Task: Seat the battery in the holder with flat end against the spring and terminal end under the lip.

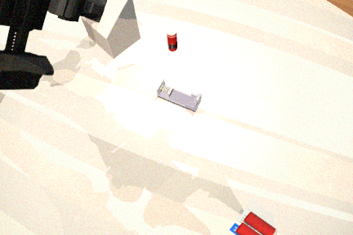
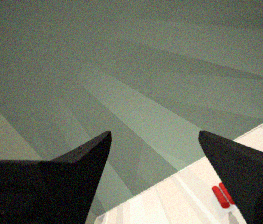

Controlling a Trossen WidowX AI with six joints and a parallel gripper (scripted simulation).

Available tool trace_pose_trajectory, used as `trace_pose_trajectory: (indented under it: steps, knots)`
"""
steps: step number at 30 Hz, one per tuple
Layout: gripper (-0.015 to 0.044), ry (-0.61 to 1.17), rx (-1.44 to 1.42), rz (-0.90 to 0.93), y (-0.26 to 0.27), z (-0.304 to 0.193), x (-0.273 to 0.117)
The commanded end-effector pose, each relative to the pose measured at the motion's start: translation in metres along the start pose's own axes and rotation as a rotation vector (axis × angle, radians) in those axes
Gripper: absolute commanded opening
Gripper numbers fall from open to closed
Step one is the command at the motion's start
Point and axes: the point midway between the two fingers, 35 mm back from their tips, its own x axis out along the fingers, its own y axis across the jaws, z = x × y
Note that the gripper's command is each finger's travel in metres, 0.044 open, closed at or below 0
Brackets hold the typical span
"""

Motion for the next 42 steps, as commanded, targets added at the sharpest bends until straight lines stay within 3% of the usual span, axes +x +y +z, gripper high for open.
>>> trace_pose_trajectory:
  steps: [1, 8, 15, 21, 28, 35, 42]
  knots:
    - [0.0374, 0.014, 0.002, 0.002, 0.001, -0.003, 0.002]
    - [0.019, 0.528, -0.003, 0.075, 0.05, -0.134, 0.027]
    - [0.0006, 1.087, -0.176, 0.124, 0.1, -0.265, -0.017]
    - [0.0, 1.504, -0.477, 0.119, 0.114, -0.341, -0.092]
    - [0.0, 1.853, -0.978, 0.046, 0.095, -0.377, -0.174]
    - [0.0, 1.877, -1.034, 0.035, 0.092, -0.379, -0.181]
    - [0.0, 1.876, -1.036, 0.033, 0.05, -0.428, -0.191]
